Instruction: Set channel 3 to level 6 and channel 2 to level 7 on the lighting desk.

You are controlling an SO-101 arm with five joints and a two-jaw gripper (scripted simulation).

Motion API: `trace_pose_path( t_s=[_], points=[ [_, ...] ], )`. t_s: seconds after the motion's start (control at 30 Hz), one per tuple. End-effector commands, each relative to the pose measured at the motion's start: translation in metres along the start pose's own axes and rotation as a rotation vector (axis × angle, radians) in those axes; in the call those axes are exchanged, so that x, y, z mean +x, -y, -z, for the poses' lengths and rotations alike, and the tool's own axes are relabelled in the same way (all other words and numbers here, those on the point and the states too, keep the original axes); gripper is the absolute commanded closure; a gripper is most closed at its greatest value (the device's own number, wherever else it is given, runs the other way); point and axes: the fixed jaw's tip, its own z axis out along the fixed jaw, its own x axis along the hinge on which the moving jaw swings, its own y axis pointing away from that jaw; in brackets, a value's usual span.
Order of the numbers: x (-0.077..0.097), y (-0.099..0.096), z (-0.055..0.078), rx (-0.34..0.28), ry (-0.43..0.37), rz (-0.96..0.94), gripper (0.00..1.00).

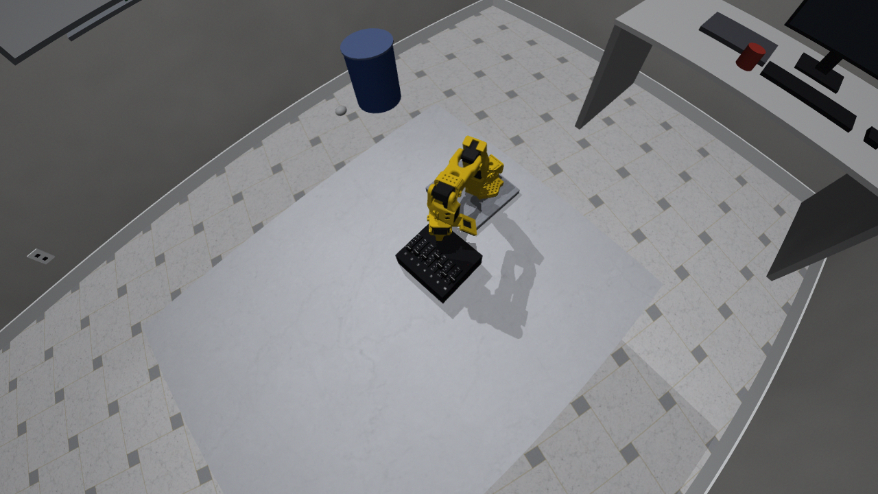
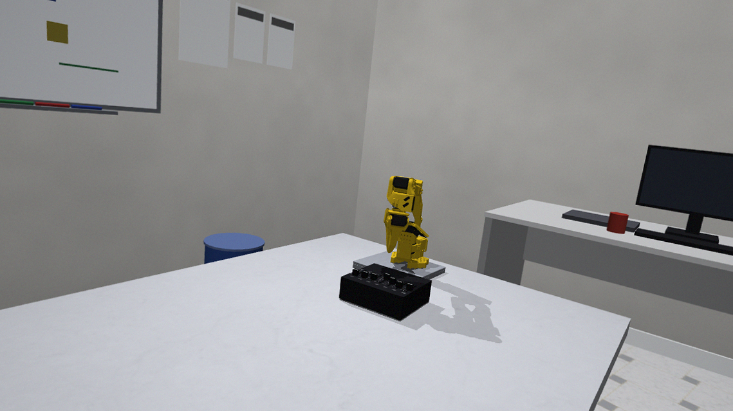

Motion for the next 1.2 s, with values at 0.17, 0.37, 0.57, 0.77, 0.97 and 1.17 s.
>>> trace_pose_path(
  t_s=[0.17, 0.37, 0.57, 0.77, 0.97, 1.17],
  points=[
    [-0.003, -0.009, 0.003, -0.012, 0.004, -0.281, 1.00],
    [-0.006, -0.012, 0.004, -0.019, 0.004, -0.479, 1.00],
    [-0.009, -0.014, 0.004, -0.025, 0.004, -0.631, 1.00],
    [-0.010, -0.016, 0.005, -0.028, 0.003, -0.701, 1.00],
    [-0.010, -0.016, 0.005, -0.031, 0.002, -0.761, 1.00],
    [-0.011, -0.017, 0.005, -0.031, 0.002, -0.776, 1.00]
  ],
)
